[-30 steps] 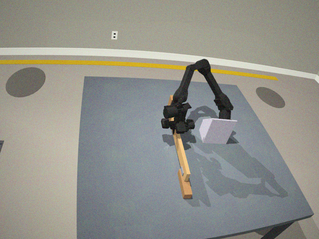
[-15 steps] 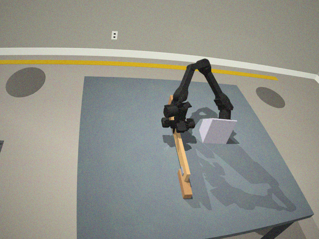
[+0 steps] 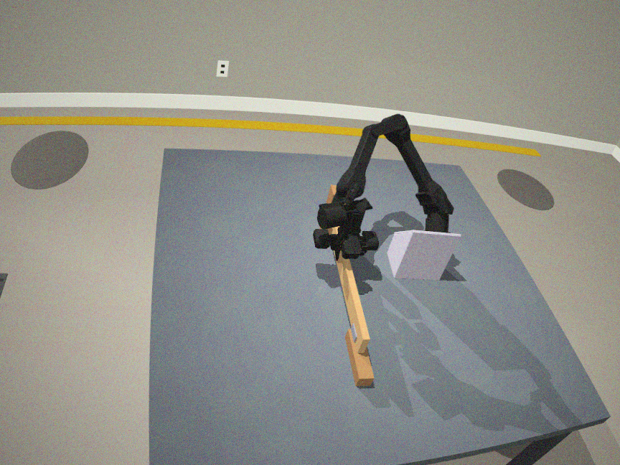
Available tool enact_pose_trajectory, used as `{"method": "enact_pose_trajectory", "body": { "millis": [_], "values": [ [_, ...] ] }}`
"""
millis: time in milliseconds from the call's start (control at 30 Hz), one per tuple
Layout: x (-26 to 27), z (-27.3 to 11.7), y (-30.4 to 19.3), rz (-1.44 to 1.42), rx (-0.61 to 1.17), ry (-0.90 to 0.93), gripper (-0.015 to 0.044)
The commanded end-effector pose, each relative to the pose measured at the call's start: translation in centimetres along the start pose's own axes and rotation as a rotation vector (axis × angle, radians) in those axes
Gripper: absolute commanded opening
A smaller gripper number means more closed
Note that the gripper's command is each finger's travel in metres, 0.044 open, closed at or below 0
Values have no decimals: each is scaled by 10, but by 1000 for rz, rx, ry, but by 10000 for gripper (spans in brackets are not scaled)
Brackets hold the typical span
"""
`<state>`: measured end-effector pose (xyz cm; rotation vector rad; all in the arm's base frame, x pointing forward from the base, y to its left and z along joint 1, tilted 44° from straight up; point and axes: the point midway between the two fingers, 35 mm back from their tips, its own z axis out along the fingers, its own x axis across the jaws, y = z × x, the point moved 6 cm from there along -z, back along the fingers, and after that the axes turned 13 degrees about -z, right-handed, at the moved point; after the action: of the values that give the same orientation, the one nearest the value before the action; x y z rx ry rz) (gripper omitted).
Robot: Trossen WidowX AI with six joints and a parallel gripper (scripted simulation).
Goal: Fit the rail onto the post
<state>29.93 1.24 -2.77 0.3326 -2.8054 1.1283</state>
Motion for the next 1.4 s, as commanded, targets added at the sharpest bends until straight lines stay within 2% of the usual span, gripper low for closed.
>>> {"method": "enact_pose_trajectory", "body": {
  "millis": [0, 1367],
  "values": [
    [-1, -2, 1, 0, -4, -10, 0],
    [2, -1, -1, -1, -4, -10, 0]
  ]
}}
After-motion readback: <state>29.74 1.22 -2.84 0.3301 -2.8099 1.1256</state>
